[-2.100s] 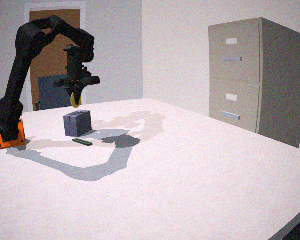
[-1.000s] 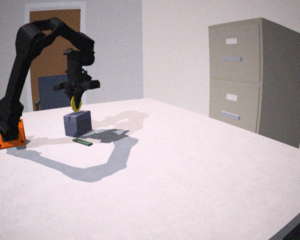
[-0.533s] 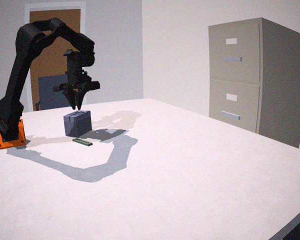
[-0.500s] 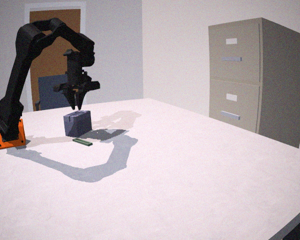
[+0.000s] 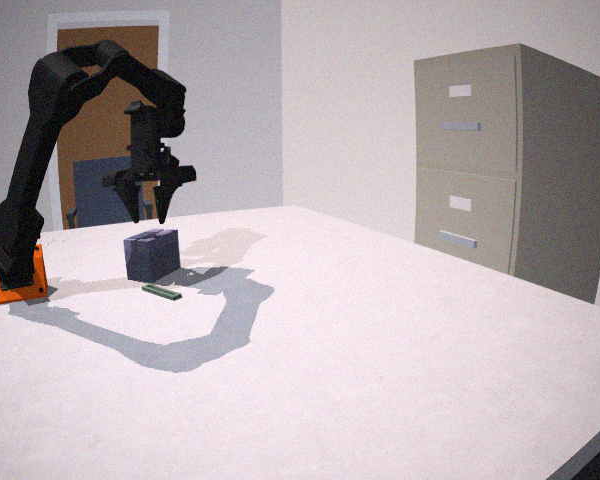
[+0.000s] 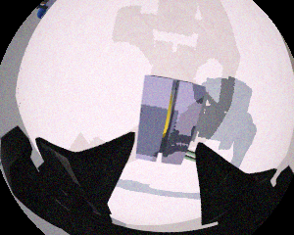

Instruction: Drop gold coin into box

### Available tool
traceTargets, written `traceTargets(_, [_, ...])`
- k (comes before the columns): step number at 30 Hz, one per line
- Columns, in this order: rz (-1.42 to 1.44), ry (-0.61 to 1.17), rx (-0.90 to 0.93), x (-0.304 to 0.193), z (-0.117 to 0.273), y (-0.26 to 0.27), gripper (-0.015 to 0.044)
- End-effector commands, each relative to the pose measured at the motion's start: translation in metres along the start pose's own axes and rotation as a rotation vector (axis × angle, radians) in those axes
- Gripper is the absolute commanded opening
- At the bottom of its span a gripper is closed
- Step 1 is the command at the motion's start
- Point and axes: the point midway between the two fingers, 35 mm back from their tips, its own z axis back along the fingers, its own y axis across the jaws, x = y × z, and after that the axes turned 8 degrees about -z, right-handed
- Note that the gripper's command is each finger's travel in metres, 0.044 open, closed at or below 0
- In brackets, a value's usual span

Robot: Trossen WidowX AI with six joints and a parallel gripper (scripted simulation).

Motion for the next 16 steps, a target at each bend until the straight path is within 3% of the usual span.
traceTargets(1, [-0.007, -0.01, 0.006, 0.002, 0.01, 0.0, 0.0371])
traceTargets(4, [0.035, 0.004, -0.001, 0.003, 0.022, 0.001, 0.044])
traceTargets(7, [0.102, 0.029, -0.015, 0.002, 0.042, 0.003, 0.044])
traceTargets(16, [0.107, 0.031, -0.016, 0.001, 0.043, 0.003, 0.044])
